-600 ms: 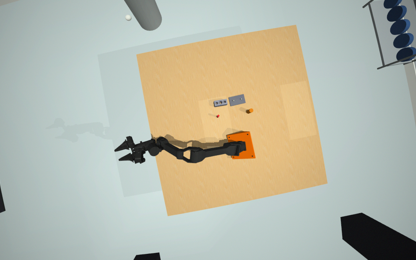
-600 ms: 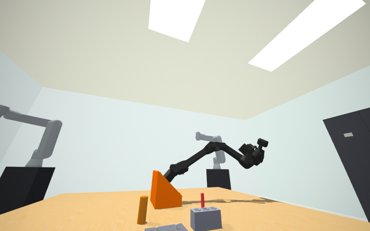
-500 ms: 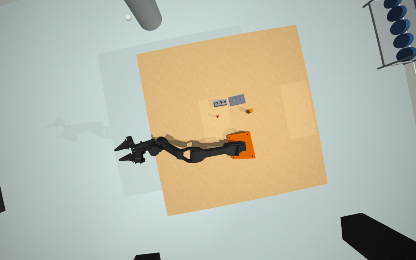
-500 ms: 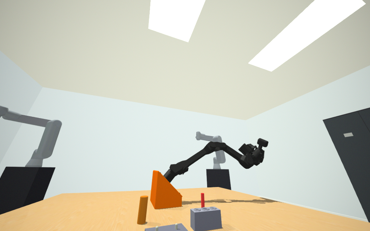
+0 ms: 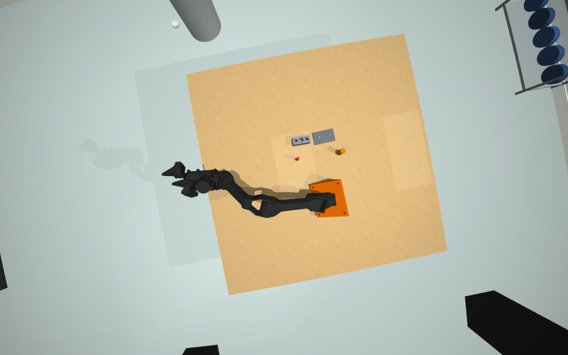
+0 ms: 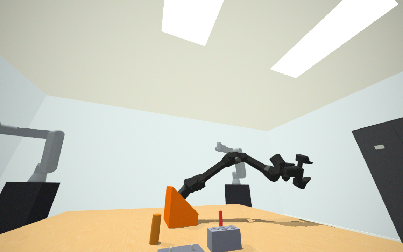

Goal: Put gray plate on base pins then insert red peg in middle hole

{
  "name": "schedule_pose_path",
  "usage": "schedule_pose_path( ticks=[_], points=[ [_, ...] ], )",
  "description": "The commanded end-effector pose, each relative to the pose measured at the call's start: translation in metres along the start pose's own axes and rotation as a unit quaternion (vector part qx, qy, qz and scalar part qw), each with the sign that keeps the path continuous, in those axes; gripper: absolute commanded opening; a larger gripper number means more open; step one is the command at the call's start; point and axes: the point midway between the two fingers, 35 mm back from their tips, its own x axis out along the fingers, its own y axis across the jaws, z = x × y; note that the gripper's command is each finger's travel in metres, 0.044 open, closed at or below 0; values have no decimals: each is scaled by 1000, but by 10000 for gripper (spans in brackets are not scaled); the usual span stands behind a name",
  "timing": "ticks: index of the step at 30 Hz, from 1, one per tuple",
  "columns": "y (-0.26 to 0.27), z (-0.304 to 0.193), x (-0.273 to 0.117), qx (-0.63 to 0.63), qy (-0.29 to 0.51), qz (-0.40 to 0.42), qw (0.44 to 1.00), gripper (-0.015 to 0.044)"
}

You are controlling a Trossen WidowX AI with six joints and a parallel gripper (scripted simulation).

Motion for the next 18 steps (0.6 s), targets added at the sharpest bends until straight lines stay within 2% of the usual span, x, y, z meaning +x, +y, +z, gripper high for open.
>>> schedule_pose_path(
  ticks=[1, 9, 18],
  points=[
    [5, -65, -21, -39, 91, 52, 994, 440],
    [-5, -185, -101, -99, 273, 160, 943, 440],
    [-29, -274, -235, -102, 442, 276, 847, 440]
  ],
)
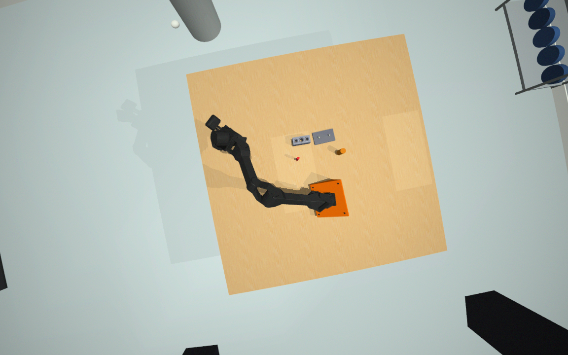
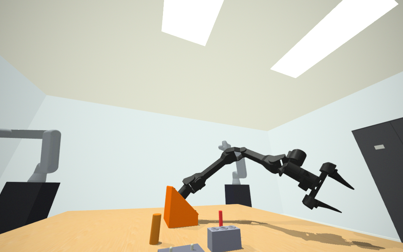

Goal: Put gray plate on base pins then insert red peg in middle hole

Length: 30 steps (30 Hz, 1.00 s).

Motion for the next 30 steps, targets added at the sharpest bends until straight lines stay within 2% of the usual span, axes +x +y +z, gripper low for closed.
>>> schedule_pose_path(
  ticks=[1, 9, 15, 20, 25, 30],
  points=[
    [26, -60, -16, 3, 62, 67, 996, 440],
    [80, -167, -87, 44, 169, 204, 963, 440],
    [122, -217, -160, 110, 213, 299, 924, 440],
    [157, -234, -232, 196, 222, 370, 880, 440],
    [182, -225, -298, 298, 202, 413, 836, 440],
    [185, -217, -313, 329, 192, 419, 824, 440]
  ],
)
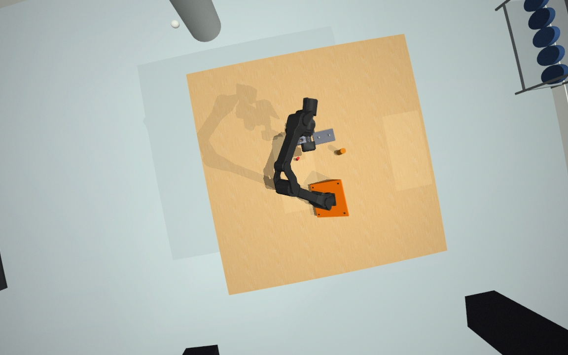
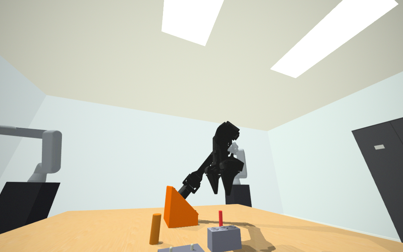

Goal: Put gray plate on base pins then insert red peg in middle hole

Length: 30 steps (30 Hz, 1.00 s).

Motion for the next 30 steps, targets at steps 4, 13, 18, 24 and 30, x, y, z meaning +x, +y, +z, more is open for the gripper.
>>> schedule_pose_path(
  ticks=[4, 13, 18, 24, 30],
  points=[
    [8, 3, 3, 5, -14, 15, 1000, 440],
    [11, 5, 65, 4, -16, 15, 1000, 440],
    [11, 8, 80, 4, -16, 15, 1000, 440],
    [11, 8, 84, 4, -16, 15, 1000, 440],
    [11, 8, 94, 4, -16, 15, 1000, 440]
  ],
)
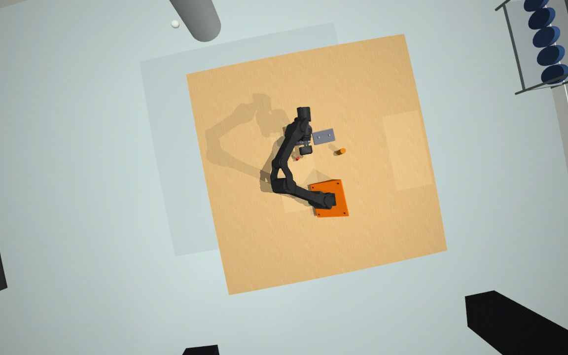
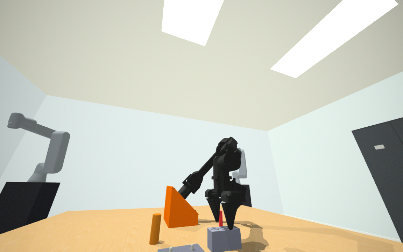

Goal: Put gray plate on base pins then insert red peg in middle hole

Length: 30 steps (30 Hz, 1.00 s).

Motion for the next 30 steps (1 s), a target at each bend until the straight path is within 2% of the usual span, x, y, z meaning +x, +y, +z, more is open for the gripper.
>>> schedule_pose_path(
  ticks=[1, 30],
  points=[
    [2, 1, 9, 3, -3, 4, 1000, 440],
    [4, 3, 53, 3, -5, 4, 1000, 440]
  ],
)
